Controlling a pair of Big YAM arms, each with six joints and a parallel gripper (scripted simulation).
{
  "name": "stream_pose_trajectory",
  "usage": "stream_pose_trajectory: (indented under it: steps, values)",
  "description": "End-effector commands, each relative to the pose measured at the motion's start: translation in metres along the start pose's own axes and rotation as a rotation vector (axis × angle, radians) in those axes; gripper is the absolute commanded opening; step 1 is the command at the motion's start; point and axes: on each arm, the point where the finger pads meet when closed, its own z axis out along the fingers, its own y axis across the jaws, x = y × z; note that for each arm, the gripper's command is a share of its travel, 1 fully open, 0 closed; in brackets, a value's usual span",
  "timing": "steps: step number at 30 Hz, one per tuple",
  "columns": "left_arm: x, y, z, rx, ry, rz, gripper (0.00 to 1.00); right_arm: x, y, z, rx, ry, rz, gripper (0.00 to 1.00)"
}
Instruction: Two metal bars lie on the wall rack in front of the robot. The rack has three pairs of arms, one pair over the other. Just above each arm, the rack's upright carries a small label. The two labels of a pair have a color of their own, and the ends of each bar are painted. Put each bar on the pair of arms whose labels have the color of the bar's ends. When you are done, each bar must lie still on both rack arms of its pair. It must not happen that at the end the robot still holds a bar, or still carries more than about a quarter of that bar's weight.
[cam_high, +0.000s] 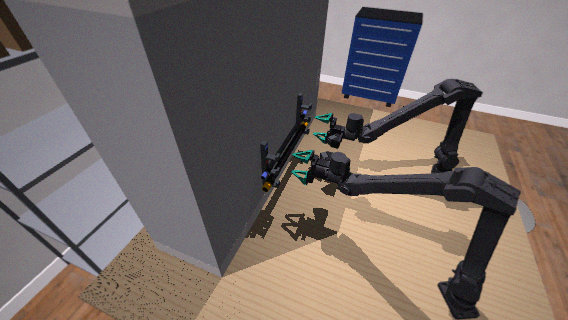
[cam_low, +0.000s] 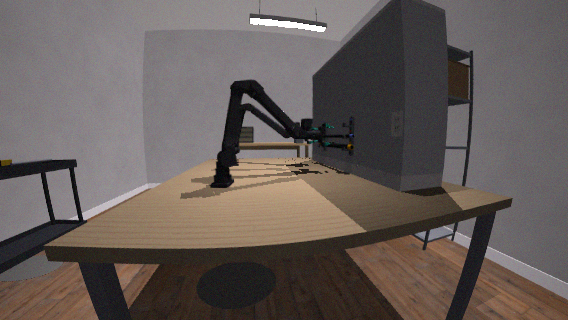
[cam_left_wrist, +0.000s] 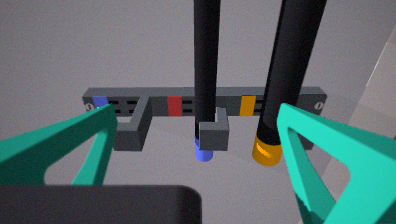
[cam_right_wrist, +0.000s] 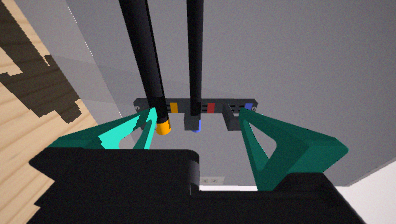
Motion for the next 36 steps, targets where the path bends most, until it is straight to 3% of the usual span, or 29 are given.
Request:
stream_pose_trajectory:
  steps: [1,36]
  values:
    - [0.005,0.065,0.014,-0.091,0.01,-0.04,1.0,0.002,-0.054,0.011,0.081,0.005,0.04,1.0]
    - [0.005,0.076,0.013,-0.098,0.01,-0.044,1.0,0.003,-0.068,0.011,0.086,0.005,0.043,1.0]
